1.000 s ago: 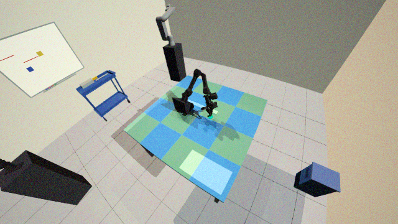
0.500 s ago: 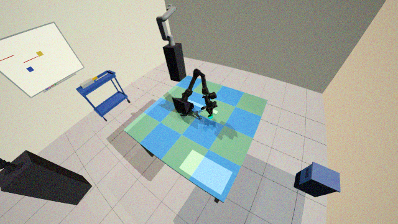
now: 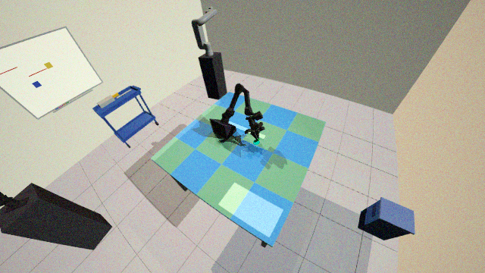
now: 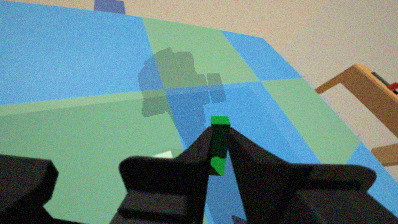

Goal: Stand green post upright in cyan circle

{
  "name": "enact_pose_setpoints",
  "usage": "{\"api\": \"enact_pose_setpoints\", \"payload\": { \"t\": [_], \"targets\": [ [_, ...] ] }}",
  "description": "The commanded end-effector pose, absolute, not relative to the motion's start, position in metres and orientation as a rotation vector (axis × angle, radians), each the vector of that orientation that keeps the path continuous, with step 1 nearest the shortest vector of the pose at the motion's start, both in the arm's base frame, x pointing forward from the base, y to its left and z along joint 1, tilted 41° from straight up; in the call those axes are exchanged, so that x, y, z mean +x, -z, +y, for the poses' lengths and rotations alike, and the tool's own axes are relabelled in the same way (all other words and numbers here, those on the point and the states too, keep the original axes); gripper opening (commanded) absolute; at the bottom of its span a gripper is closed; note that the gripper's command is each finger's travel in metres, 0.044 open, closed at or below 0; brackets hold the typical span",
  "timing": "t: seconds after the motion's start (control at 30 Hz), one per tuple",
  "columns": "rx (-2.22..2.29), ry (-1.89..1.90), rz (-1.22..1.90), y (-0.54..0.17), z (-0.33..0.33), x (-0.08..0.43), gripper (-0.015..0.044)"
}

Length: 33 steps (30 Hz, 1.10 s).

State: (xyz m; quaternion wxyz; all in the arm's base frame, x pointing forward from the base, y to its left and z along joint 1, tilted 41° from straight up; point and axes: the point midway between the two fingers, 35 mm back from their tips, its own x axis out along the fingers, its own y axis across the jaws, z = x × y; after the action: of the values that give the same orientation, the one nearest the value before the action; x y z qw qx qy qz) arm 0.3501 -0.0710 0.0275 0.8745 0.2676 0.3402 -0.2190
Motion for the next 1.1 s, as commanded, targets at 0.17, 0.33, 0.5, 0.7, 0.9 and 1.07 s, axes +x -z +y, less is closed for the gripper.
{"api": "enact_pose_setpoints", "payload": {
  "t": [0.17, 0.33, 0.5, 0.7, 0.9, 1.07],
  "targets": [
    [0.569, 0.475, 0.642, -0.032, -0.069, 0.347, 0.0023],
    [0.574, 0.483, 0.606, -0.035, -0.068, 0.345, 0.0023],
    [0.580, 0.490, 0.569, -0.037, -0.067, 0.343, 0.0023],
    [0.589, 0.498, 0.524, -0.041, -0.065, 0.341, 0.0023],
    [0.600, 0.505, 0.479, -0.044, -0.064, 0.338, 0.0023],
    [0.610, 0.510, 0.441, -0.048, -0.063, 0.335, 0.0023]
  ]
}}
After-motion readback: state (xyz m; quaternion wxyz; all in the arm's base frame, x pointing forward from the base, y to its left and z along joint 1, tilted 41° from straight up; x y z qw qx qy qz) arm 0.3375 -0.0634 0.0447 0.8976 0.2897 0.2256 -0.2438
